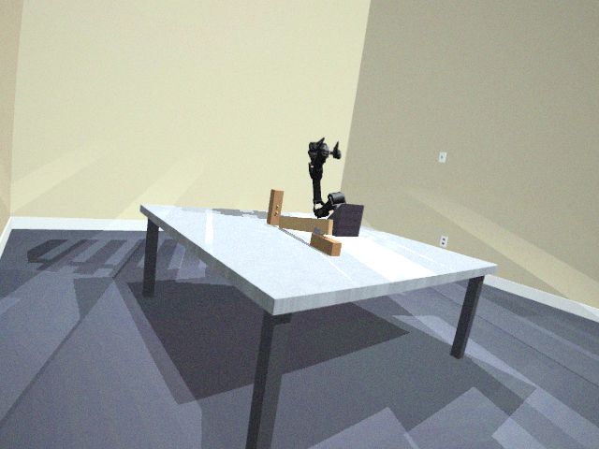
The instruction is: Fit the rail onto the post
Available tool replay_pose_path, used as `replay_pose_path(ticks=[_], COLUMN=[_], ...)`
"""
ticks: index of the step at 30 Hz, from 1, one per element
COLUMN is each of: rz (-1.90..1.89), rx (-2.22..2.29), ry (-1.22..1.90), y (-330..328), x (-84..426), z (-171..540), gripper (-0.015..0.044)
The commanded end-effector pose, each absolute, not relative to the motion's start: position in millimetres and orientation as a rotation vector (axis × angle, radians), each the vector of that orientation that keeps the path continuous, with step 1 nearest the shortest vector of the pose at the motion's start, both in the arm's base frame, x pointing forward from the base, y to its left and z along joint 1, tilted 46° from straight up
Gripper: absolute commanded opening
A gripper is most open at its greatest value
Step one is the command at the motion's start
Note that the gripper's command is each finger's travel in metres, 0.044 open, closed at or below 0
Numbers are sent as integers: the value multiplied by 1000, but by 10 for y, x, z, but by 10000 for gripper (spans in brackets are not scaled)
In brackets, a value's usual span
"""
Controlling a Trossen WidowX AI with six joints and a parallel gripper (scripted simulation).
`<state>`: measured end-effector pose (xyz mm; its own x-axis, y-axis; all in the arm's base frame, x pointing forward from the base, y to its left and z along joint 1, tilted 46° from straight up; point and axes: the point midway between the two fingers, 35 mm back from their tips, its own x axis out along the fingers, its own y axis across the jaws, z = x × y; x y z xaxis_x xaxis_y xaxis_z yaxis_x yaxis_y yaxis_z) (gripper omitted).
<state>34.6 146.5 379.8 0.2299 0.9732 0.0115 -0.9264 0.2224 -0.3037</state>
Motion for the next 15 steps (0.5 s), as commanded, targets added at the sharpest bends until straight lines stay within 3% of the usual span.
replay_pose_path(ticks=[1, 8, 15], rz=[1319, 1055, 794], rx=[-261, -557, -870], ry=[-208, 93, 456], y=[1479, 1829, 1759], x=[367, 1199, 2068], z=[3788, 3302, 2629], gripper=[426, 440, 440])
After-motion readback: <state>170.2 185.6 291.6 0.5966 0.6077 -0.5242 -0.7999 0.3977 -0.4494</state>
